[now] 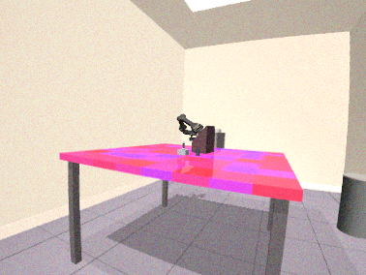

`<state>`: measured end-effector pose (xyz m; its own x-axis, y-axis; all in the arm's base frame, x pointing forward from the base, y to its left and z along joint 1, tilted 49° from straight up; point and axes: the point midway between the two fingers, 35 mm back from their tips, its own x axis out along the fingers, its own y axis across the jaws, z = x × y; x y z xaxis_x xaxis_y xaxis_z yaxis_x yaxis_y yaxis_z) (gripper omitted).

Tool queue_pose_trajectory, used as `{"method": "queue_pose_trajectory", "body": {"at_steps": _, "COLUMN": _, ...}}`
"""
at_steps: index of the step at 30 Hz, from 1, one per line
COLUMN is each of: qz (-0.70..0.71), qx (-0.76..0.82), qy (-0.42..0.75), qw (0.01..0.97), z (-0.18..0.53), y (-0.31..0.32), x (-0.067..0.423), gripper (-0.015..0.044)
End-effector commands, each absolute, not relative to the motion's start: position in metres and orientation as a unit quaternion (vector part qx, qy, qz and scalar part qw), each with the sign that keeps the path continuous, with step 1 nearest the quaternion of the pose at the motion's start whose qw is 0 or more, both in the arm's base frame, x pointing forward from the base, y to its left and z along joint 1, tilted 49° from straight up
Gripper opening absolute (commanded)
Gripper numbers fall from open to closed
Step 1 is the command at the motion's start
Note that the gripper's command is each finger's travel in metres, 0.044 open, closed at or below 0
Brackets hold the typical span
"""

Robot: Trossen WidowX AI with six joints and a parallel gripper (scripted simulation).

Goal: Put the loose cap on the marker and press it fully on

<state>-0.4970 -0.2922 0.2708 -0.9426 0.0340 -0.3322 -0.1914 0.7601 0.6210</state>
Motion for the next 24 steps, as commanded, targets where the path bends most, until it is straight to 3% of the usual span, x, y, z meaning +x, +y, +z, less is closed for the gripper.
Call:
{"method": "queue_pose_trajectory", "body": {"at_steps": 1, "qz": 0.345, "qx": -0.043, "qy": 0.923, "qw": 0.164, "z": 0.271, "y": -0.293, "x": -0.497, "gripper": 0.0374}}
{"method": "queue_pose_trajectory", "body": {"at_steps": 6, "qz": 0.379, "qx": -0.069, "qy": 0.911, "qw": 0.147, "z": 0.281, "y": -0.308, "x": -0.481, "gripper": 0.0249}}
{"method": "queue_pose_trajectory", "body": {"at_steps": 24, "qz": 0.557, "qx": -0.213, "qy": 0.803, "qw": -0.004, "z": 0.339, "y": -0.399, "x": -0.359, "gripper": 0.0249}}
